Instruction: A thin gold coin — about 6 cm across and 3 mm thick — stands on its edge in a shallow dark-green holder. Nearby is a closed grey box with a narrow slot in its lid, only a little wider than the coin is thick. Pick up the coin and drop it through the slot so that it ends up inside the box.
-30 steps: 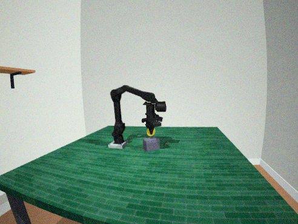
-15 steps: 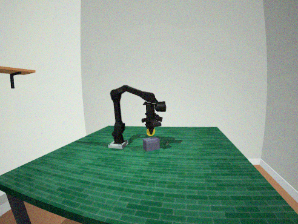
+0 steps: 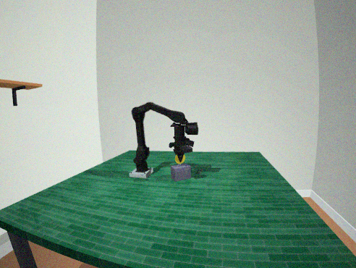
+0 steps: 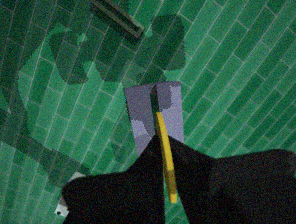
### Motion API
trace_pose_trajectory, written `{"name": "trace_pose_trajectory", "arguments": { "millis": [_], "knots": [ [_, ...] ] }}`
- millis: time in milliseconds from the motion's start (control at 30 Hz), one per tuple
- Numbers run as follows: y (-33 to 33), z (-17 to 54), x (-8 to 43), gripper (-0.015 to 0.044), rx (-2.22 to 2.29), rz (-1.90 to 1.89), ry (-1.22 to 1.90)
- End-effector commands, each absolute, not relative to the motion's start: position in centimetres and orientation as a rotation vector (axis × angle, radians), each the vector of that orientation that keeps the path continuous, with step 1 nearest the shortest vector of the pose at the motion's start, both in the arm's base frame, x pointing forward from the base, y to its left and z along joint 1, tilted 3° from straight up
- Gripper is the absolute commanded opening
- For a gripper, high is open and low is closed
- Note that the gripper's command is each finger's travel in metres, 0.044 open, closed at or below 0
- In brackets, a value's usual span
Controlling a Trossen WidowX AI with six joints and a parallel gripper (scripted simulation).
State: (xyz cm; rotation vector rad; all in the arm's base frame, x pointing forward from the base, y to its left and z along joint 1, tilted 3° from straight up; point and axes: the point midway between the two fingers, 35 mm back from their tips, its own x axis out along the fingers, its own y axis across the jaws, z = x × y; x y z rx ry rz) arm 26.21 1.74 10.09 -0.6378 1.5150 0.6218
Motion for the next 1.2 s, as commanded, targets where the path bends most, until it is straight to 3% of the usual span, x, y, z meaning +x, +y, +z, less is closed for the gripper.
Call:
{"name": "trace_pose_trajectory", "arguments": {
  "millis": [0, 933, 1133, 1167],
  "knots": [
    [1.7, 9.8, 26.1, 0.0, -0.632, 0.617, 1.518],
    [1.7, 8.7, 26.1, 0.0, -0.641, 0.626, 1.516],
    [1.7, 9.0, 26.2, 0.0157, -0.637, 0.619, 1.513],
    [1.7, 9.0, 26.2, 0.0161, -0.637, 0.619, 1.513]
  ]
}}
